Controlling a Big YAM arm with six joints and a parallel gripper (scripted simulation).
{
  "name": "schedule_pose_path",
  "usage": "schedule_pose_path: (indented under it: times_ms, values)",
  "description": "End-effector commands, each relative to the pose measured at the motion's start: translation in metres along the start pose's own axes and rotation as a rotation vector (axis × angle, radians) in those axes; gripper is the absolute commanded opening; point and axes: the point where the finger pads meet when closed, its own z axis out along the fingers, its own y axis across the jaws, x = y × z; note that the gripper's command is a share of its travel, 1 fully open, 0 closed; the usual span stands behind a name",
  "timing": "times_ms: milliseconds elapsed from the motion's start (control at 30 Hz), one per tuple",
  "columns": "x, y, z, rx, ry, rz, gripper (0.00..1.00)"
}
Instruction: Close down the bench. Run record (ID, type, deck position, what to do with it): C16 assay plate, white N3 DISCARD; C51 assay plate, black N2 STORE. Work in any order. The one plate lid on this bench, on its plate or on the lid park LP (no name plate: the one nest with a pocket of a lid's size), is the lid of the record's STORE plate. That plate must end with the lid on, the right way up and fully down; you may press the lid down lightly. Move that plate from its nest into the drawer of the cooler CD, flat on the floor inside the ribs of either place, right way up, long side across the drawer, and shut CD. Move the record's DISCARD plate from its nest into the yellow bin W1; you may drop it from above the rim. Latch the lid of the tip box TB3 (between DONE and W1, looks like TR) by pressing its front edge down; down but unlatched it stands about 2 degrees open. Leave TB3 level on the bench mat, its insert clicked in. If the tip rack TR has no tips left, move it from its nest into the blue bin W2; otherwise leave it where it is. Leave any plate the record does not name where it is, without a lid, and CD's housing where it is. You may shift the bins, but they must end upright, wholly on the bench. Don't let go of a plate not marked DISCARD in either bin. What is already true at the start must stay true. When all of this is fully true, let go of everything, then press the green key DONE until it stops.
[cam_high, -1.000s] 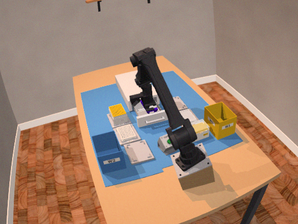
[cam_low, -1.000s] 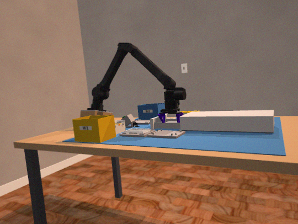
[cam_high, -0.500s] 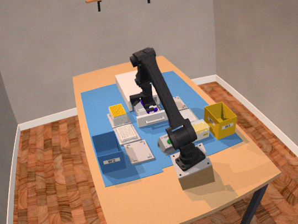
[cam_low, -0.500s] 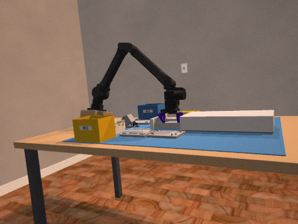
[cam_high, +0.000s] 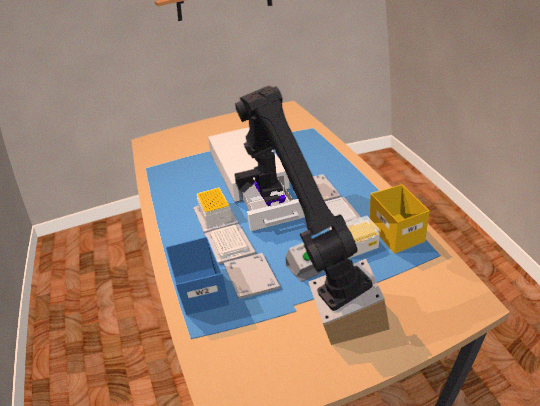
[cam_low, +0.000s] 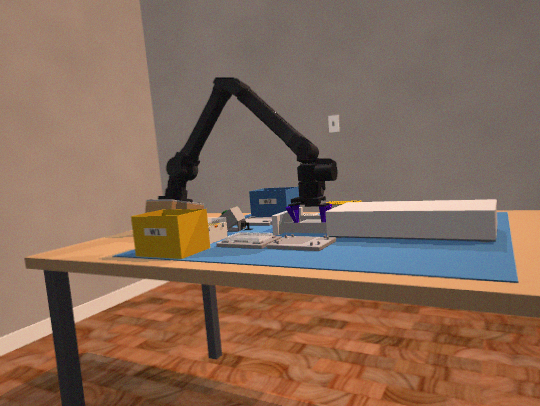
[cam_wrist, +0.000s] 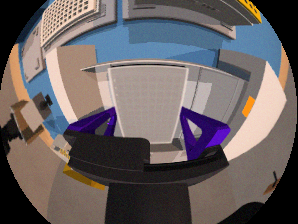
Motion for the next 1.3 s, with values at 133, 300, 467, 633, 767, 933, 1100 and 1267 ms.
schedule_pose_path:
  times_ms: [133, 300, 467, 633, 767, 933, 1100, 1267]
  values:
    - [0.0, -0.017, -0.016, 0.041, -0.002, -0.005, 1.0]
    - [0.0, -0.017, -0.016, 0.041, -0.002, -0.005, 1.0]
    - [0.004, -0.028, -0.04, 0.075, 0.0, -0.006, 1.0]
    - [0.003, -0.03, -0.045, 0.079, 0.0, -0.007, 1.0]
    - [0.002, -0.029, -0.051, 0.079, 0.0, -0.009, 1.0]
    - [0.003, -0.029, -0.058, 0.079, 0.0, -0.009, 1.0]
    - [0.002, -0.029, -0.062, 0.08, 0.0, -0.009, 1.0]
    - [0.003, -0.029, -0.069, 0.08, 0.0, -0.008, 1.0]
